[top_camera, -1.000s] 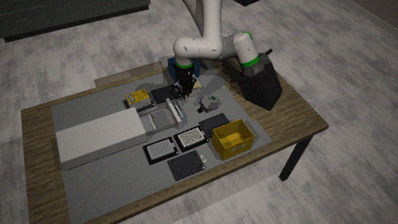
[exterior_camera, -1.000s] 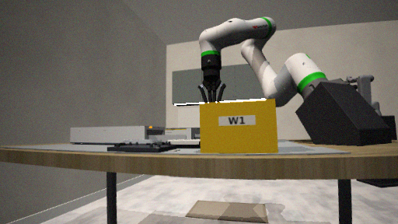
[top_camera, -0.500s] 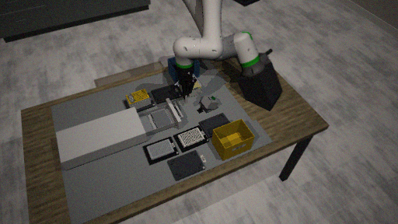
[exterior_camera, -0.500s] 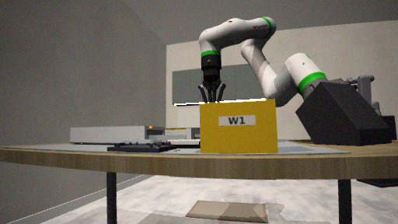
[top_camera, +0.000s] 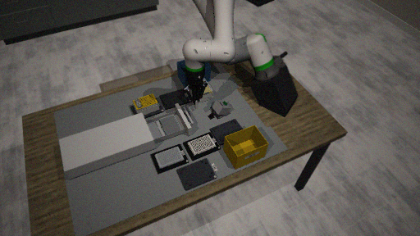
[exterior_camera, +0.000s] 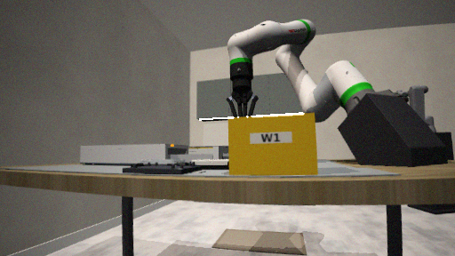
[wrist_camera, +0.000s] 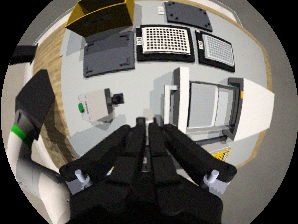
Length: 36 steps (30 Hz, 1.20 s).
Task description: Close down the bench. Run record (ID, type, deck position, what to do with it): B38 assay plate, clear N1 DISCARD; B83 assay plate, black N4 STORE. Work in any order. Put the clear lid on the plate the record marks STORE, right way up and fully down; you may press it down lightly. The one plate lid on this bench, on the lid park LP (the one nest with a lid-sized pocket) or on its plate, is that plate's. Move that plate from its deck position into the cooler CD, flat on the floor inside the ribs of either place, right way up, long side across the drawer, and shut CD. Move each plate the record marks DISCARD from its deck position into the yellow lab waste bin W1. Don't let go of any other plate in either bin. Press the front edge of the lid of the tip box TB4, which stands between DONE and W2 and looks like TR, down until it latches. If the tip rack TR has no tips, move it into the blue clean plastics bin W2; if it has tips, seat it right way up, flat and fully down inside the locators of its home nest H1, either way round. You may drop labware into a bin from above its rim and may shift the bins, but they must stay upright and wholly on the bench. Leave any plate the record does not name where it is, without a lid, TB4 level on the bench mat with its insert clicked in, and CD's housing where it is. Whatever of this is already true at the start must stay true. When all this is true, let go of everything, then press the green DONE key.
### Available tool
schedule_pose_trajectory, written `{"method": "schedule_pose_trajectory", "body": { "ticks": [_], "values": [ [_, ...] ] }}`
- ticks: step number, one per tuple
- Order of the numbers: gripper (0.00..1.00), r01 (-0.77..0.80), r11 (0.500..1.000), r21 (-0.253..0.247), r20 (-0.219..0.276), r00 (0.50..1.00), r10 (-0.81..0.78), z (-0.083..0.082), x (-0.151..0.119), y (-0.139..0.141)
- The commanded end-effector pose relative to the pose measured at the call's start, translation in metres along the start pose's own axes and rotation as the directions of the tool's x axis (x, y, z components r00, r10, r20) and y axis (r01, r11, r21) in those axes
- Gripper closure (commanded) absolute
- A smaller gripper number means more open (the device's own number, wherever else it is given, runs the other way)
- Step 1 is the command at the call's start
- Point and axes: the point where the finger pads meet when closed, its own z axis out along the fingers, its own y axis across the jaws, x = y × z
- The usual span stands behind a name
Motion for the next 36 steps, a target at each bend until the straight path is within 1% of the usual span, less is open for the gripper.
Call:
{"method": "schedule_pose_trajectory", "body": {
  "ticks": [1, 8, 36],
  "values": [
    [1.00, 0.000, 1.000, 0.000, 0.000, 1.000, 0.000, 0.000, 0.000, 0.000],
    [1.00, 0.000, 1.000, 0.000, 0.000, 1.000, 0.000, 0.000, 0.000, 0.000],
    [1.00, 0.000, 1.000, 0.000, 0.000, 1.000, 0.000, 0.033, 0.000, 0.000]
  ]
}}
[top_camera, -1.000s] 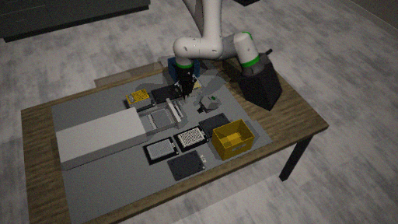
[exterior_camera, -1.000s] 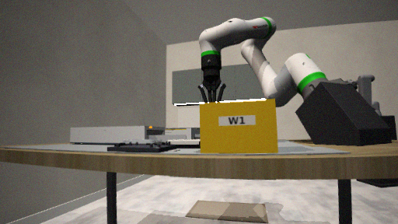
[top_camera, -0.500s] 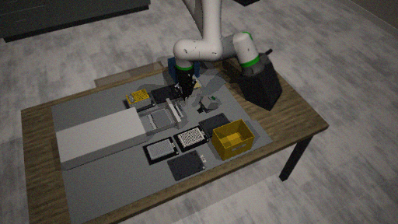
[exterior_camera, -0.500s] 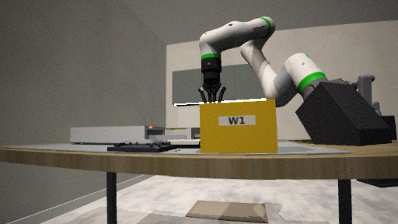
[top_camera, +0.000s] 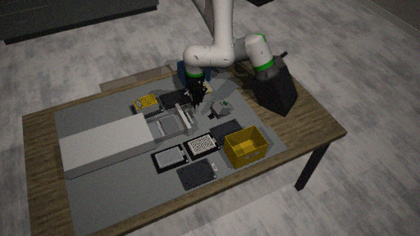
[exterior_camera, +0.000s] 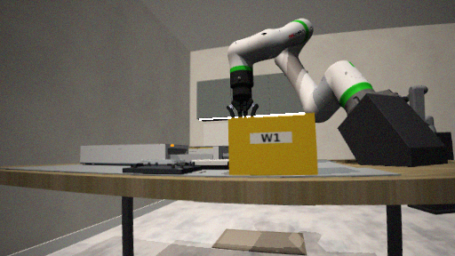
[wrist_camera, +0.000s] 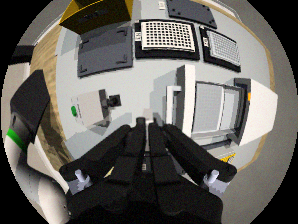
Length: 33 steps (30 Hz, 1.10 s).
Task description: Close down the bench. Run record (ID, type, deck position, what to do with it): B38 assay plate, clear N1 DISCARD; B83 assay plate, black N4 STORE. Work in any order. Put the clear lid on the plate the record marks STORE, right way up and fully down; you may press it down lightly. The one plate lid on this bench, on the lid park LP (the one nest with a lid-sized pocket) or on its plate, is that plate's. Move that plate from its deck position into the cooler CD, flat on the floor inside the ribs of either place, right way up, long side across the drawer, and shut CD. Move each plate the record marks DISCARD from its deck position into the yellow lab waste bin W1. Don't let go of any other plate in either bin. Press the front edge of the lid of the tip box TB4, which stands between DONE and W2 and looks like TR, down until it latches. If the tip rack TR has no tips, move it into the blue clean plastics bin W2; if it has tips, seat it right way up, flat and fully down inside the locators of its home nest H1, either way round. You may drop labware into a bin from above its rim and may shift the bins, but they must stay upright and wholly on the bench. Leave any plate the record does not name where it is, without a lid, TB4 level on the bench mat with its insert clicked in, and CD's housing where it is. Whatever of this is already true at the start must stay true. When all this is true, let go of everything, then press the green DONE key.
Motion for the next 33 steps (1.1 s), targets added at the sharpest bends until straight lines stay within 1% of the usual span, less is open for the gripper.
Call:
{"method": "schedule_pose_trajectory", "body": {
  "ticks": [1, 33],
  "values": [
    [1.00, 0.000, 1.000, 0.000, 0.000, 1.000, 0.000, 0.001, 0.000, 0.000],
    [1.00, 0.000, 1.000, 0.000, 0.000, 1.000, 0.000, 0.041, 0.000, 0.000]
  ]
}}
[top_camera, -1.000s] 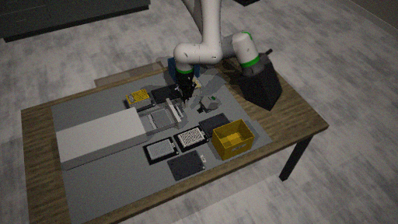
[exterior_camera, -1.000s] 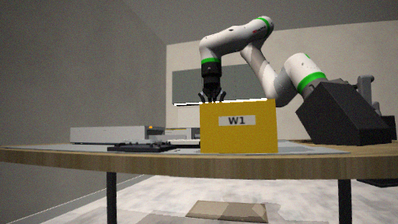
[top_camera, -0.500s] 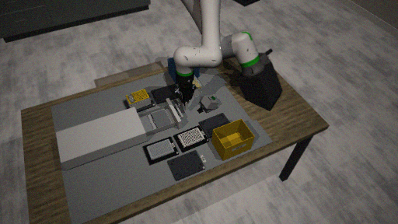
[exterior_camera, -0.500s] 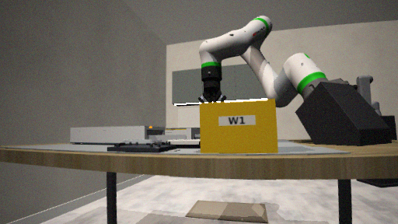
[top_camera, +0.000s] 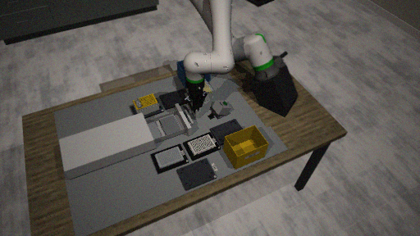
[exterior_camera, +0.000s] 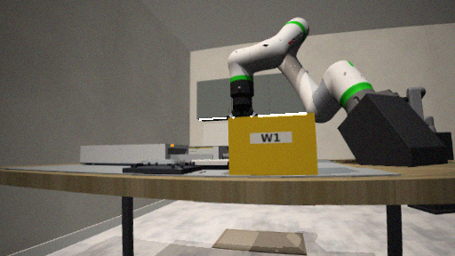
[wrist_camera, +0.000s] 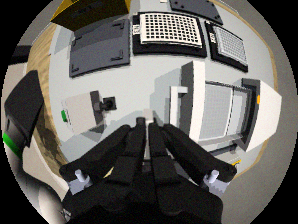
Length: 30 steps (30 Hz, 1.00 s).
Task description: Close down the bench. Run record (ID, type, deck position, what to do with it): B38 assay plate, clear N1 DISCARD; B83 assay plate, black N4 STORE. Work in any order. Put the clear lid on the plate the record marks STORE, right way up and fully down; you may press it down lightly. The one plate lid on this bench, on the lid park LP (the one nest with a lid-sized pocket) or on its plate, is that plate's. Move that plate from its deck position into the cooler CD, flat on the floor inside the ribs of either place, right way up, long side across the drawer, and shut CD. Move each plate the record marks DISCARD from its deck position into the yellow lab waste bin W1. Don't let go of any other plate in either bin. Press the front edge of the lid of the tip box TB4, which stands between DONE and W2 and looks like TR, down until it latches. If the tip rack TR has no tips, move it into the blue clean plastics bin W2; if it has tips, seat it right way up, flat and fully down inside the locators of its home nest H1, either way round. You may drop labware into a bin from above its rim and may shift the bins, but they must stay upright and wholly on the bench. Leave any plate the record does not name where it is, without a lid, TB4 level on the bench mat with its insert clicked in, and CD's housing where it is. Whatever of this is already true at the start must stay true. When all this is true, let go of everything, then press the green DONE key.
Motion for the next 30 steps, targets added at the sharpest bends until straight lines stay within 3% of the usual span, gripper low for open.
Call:
{"method": "schedule_pose_trajectory", "body": {
  "ticks": [1, 15, 30],
  "values": [
    [1.00, 0.000, 1.000, 0.000, 0.000, 1.000, 0.000, 0.002, 0.000, 0.000],
    [1.00, 0.000, 1.000, 0.000, 0.000, 1.000, 0.000, 0.019, 0.000, 0.000],
    [1.00, 0.000, 1.000, 0.000, 0.000, 1.000, 0.000, 0.019, 0.000, 0.000]
  ]
}}
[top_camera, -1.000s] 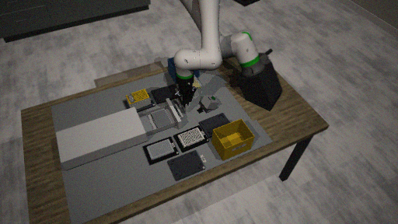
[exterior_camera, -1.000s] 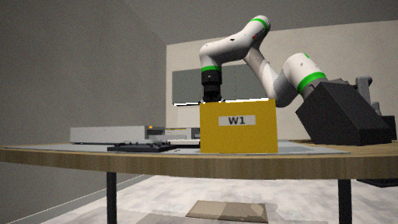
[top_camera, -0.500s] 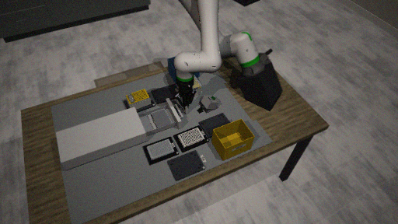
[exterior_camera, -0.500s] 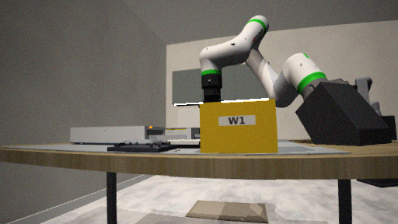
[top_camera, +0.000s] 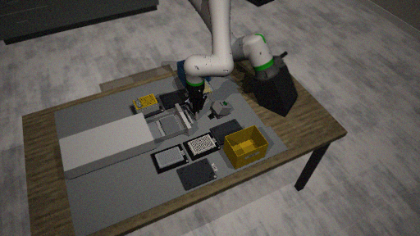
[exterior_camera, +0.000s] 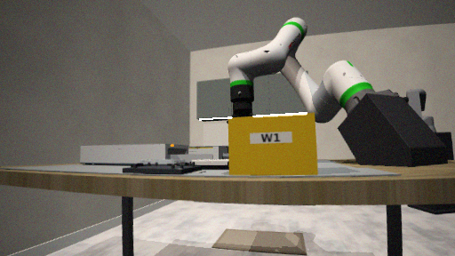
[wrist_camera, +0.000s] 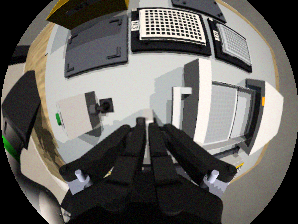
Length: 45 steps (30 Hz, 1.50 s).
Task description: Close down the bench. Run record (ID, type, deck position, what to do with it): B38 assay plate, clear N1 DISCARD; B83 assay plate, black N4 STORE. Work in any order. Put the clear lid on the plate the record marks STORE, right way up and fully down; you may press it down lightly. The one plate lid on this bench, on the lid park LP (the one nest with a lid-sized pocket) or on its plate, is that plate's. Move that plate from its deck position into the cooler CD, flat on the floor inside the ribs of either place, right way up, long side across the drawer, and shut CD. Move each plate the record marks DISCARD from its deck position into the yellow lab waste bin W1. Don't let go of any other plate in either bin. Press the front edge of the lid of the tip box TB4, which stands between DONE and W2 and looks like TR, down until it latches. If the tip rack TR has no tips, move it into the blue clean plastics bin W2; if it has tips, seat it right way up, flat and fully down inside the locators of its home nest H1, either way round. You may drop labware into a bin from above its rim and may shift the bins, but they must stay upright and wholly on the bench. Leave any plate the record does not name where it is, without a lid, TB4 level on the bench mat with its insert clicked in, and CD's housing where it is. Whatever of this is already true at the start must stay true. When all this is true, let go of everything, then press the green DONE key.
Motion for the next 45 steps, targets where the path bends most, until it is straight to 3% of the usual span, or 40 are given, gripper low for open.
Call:
{"method": "schedule_pose_trajectory", "body": {
  "ticks": [1, 28, 45],
  "values": [
    [1.00, 0.000, 1.000, 0.000, 0.000, 1.000, 0.000, 0.000, 0.000, 0.000],
    [1.00, 0.000, 1.000, 0.000, 0.000, 1.000, 0.000, 0.000, 0.000, 0.000],
    [1.00, 0.000, 1.000, 0.000, 0.000, 1.000, 0.000, 0.000, 0.000, 0.020]
  ]
}}
